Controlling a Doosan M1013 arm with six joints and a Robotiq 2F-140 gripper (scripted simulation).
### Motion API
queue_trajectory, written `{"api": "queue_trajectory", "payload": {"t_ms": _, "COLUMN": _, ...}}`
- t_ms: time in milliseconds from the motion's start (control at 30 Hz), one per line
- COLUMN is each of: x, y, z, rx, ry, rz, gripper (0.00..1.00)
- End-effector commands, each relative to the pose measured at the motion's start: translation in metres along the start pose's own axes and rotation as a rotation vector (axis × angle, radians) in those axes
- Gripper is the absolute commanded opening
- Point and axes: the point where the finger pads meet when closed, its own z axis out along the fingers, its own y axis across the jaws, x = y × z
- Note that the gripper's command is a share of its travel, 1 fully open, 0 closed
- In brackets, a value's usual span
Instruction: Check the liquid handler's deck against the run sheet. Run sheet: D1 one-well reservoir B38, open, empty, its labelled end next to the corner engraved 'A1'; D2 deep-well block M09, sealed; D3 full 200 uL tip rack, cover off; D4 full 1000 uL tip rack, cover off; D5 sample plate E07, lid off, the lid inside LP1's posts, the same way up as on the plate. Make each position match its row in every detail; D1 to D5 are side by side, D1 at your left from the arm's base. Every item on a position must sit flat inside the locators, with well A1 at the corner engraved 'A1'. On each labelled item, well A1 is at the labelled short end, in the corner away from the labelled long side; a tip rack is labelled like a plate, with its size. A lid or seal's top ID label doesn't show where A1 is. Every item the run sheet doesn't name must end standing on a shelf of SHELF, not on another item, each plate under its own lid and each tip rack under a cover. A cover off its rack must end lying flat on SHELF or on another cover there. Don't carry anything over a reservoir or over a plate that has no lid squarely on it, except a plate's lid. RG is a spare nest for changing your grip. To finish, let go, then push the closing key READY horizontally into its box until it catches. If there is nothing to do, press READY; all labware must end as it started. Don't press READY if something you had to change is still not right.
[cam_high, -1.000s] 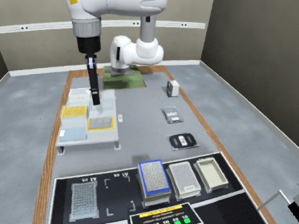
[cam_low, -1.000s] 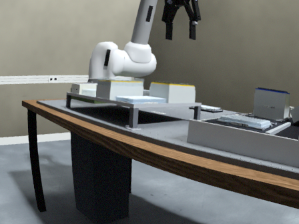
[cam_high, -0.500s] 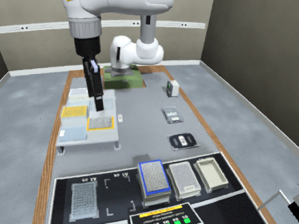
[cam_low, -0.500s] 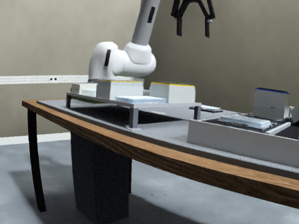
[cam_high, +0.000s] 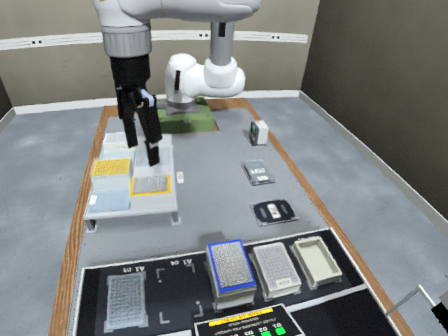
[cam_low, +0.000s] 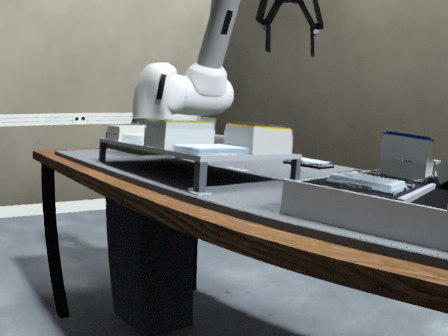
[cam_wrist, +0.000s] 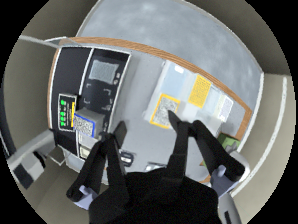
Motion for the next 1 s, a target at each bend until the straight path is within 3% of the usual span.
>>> {"api": "queue_trajectory", "payload": {"t_ms": 0, "x": -0.001, "y": -0.002, "z": -0.002, "rx": -0.003, "ry": -0.002, "rz": -0.093, "gripper": 0.66}}
{"api": "queue_trajectory", "payload": {"t_ms": 300, "x": -0.001, "y": -0.002, "z": -0.002, "rx": -0.003, "ry": -0.002, "rz": -0.215, "gripper": 0.66}}
{"api": "queue_trajectory", "payload": {"t_ms": 667, "x": 0.027, "y": -0.049, "z": -0.013, "rx": -0.003, "ry": -0.003, "rz": -0.436, "gripper": 0.66}}
{"api": "queue_trajectory", "payload": {"t_ms": 967, "x": 0.039, "y": -0.069, "z": -0.018, "rx": -0.003, "ry": -0.003, "rz": -0.576, "gripper": 0.66}}
